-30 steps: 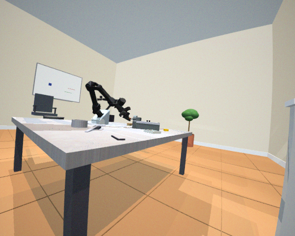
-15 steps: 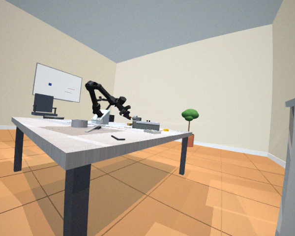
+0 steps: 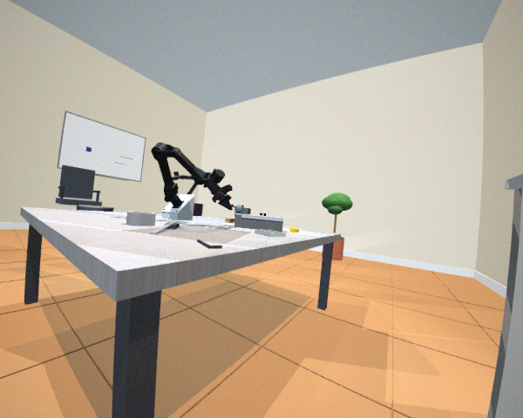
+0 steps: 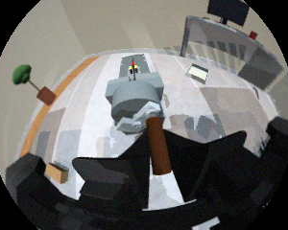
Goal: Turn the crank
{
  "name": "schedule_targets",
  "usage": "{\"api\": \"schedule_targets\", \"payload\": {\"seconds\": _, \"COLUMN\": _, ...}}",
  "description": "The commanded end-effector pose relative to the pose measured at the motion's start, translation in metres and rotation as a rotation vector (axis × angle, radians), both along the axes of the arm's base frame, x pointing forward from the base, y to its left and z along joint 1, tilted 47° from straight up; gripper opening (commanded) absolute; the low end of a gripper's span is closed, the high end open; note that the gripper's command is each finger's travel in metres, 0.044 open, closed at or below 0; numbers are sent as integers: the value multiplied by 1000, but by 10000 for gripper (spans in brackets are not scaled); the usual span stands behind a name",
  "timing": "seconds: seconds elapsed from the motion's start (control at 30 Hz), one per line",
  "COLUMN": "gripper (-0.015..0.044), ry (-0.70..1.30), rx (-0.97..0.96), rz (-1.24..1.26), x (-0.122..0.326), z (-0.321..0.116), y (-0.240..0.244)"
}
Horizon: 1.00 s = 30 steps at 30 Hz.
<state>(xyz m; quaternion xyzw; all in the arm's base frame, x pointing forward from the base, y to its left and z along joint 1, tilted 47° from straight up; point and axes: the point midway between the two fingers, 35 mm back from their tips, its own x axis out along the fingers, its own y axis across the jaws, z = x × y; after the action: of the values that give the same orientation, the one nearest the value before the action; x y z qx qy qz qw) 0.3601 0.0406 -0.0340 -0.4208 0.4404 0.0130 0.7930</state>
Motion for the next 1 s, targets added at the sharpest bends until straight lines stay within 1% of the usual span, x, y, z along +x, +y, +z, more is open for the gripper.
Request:
{"api": "schedule_targets", "payload": {"seconds": 0.0, "gripper": 0, "ry": 3, "rx": 1, "rz": 13, "x": -3, "z": -1, "y": 9}}
{"api": "schedule_targets", "payload": {"seconds": 0.97, "gripper": 0, "ry": 3, "rx": 2, "rz": 13, "x": -9, "z": -9, "y": 20}}
